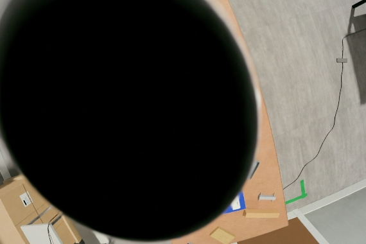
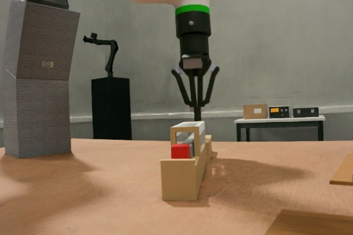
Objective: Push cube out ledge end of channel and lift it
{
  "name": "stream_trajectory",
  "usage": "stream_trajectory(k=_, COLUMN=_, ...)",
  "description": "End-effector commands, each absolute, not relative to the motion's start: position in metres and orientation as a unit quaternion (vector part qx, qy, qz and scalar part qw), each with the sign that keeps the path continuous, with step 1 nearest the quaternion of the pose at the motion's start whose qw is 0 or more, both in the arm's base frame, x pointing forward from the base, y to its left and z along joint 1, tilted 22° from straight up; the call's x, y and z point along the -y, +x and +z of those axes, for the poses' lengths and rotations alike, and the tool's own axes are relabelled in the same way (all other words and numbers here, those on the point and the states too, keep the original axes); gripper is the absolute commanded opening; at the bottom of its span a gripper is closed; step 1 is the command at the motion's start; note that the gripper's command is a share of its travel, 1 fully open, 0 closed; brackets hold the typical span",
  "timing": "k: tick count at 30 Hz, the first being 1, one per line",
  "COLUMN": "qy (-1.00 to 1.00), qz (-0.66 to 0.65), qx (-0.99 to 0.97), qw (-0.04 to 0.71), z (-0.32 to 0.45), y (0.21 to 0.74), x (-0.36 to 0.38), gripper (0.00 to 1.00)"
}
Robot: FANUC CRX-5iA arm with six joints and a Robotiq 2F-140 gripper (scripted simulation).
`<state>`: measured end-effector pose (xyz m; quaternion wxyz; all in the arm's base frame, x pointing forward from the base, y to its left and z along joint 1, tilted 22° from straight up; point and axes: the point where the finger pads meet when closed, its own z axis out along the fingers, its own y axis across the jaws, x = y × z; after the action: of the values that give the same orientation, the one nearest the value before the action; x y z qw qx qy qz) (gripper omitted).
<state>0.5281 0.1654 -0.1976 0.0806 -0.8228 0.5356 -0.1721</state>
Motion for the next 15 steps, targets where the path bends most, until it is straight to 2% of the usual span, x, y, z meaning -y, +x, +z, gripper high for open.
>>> stream_trajectory(k=1, qy=-0.823, qz=-0.172, qx=-0.536, qw=0.08, z=-0.181, y=0.522, x=-0.167, gripper=0.1)
stream_trajectory(k=15, qy=-0.823, qz=-0.172, qx=-0.536, qw=0.08, z=-0.144, y=0.508, x=-0.169, gripper=0.1)
